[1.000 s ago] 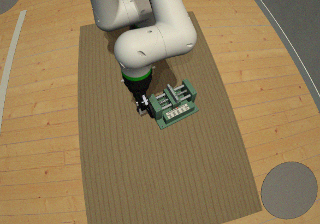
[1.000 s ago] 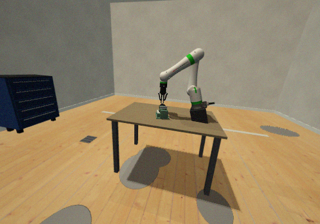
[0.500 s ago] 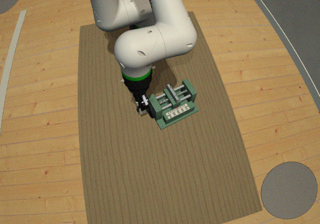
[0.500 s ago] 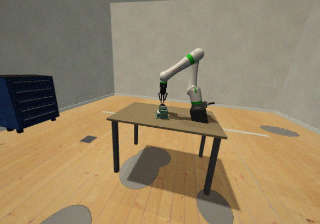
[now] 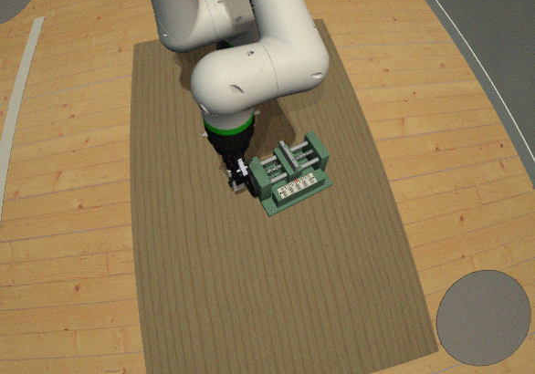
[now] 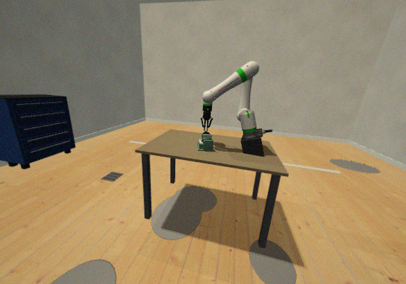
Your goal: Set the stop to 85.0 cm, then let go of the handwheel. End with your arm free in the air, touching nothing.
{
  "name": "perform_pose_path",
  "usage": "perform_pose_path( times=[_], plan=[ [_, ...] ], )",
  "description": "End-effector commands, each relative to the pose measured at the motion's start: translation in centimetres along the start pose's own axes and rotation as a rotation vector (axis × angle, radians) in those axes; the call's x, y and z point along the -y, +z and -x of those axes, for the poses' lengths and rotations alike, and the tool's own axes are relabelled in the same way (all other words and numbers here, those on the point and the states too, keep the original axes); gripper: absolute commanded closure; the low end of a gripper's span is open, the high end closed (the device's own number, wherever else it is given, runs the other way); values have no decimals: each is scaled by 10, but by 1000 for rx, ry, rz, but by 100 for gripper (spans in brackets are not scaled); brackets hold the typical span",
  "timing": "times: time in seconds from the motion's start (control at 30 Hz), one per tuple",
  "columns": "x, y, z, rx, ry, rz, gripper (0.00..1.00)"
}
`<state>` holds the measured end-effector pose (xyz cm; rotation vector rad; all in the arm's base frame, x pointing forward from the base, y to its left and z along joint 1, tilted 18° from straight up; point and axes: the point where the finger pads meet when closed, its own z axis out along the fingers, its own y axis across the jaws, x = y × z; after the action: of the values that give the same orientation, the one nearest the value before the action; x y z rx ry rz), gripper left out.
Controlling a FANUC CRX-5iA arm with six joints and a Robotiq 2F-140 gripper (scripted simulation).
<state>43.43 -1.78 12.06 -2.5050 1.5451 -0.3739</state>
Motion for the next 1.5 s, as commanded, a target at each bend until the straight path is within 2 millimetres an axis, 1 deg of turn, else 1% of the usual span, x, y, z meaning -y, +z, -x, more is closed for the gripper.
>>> perform_pose_path(
  times=[0.0, 0.73, 1.47],
  plan=[
    [0, 0, 0, 0, 0, 0, 96],
    [2, 0, 0, 0, 0, 0, 96],
    [9, 2, 0, 0, 0, 0, 96]
  ],
)
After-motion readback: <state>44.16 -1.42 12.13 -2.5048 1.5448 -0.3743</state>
